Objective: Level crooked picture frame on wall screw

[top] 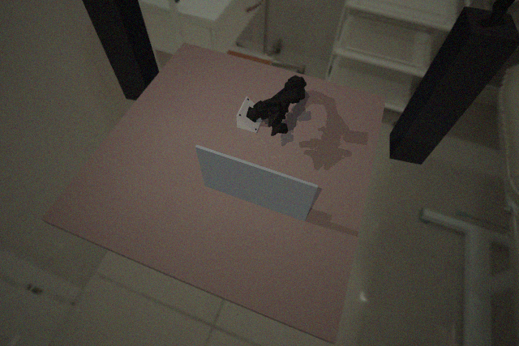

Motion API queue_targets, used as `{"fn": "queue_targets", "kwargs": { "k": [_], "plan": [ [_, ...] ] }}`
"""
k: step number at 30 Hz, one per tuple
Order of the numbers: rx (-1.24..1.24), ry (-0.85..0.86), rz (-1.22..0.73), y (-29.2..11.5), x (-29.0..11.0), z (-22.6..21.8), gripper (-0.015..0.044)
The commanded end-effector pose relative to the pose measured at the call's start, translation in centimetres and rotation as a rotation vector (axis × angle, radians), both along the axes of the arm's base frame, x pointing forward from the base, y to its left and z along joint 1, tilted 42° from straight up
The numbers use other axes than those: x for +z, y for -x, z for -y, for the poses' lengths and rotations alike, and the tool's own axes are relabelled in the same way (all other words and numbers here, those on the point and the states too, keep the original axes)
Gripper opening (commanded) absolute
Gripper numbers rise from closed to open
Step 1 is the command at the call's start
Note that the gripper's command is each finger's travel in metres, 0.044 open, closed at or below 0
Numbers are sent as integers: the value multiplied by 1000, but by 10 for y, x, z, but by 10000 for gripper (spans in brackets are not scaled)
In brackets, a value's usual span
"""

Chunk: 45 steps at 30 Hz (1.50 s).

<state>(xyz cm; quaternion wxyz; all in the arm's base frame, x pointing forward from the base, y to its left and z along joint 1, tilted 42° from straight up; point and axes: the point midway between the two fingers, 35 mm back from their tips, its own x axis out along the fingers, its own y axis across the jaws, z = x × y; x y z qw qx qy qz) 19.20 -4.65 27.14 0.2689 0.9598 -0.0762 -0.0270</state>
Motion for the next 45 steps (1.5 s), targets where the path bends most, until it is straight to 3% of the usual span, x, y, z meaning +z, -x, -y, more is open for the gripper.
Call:
{"fn": "queue_targets", "kwargs": {
  "k": [1, 17, 27, 45],
  "plan": [
    [-4, -3, 1, 0, 0, 0, 260],
    [0, 0, 0, -1, 0, 0, 260],
    [-4, -3, 10, -68, -26, -16, 260],
    [-4, -4, 10, -69, -25, -18, 260]
  ]
}}
